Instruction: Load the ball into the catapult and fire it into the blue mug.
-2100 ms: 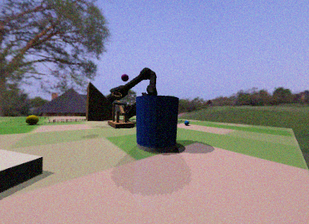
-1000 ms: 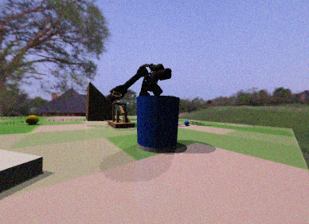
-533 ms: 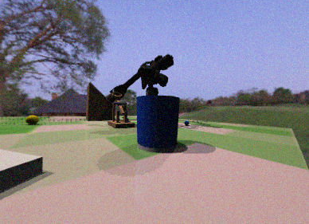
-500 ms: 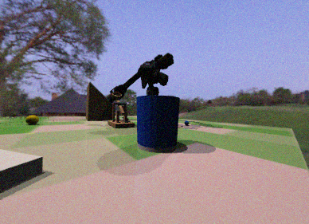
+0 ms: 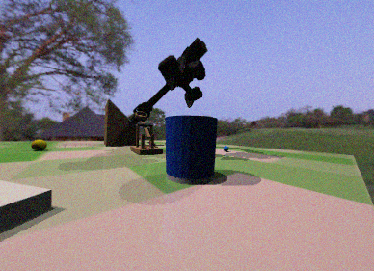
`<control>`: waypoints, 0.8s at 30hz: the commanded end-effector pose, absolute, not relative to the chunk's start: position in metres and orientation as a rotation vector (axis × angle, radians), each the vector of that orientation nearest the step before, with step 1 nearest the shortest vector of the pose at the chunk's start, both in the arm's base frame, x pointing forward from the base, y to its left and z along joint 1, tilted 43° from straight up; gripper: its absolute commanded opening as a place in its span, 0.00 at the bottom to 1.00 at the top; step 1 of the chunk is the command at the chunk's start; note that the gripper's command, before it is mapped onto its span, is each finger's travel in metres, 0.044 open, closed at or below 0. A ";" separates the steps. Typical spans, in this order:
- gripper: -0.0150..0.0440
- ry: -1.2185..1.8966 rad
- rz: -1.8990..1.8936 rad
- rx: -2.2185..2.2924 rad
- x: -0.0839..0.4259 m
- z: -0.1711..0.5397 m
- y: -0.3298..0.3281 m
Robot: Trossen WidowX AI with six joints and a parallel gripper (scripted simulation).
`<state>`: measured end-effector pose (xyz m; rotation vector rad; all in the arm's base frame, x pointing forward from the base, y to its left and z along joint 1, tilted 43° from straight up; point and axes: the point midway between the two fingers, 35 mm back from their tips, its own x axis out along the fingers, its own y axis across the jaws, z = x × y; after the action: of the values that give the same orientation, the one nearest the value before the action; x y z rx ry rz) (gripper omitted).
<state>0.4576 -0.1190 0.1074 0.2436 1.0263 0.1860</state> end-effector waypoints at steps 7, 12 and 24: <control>1.00 0.894 0.069 0.557 0.489 0.110 -0.180; 1.00 0.825 0.026 0.701 0.502 0.112 -0.213; 1.00 0.720 -0.020 0.908 0.518 0.115 -0.263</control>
<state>0.5134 -0.2615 0.1152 0.8843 0.7294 -0.0272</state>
